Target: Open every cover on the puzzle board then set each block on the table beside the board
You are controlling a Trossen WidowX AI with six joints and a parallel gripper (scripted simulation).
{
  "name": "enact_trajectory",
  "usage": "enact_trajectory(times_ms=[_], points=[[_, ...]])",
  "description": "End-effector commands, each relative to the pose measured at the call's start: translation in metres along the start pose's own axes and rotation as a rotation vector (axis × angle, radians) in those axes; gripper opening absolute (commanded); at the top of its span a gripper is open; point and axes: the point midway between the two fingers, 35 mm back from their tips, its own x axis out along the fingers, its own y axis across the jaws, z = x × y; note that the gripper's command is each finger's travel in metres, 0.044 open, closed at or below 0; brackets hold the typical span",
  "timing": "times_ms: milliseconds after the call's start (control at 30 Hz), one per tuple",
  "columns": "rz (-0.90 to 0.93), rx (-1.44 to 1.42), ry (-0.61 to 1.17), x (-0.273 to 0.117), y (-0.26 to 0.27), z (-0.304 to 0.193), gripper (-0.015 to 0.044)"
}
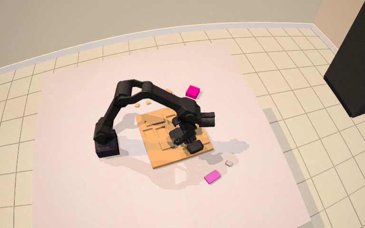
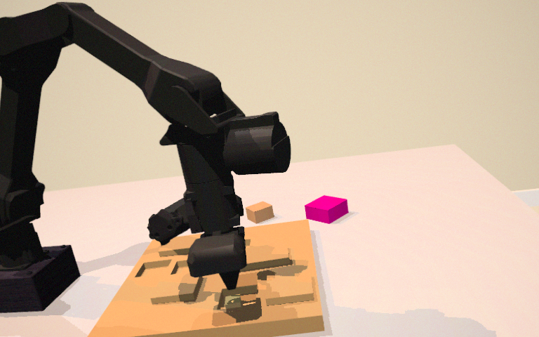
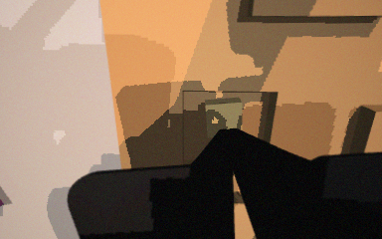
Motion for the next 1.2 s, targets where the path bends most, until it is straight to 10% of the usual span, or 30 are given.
enact_trajectory(times_ms=[0, 1167], points=[[0.001, 0.005, -0.009, 0.006, 0.0, 0.002, 0.0], [0.001, 0.005, -0.009, 0.019, -0.001, -0.006, 0.0]])
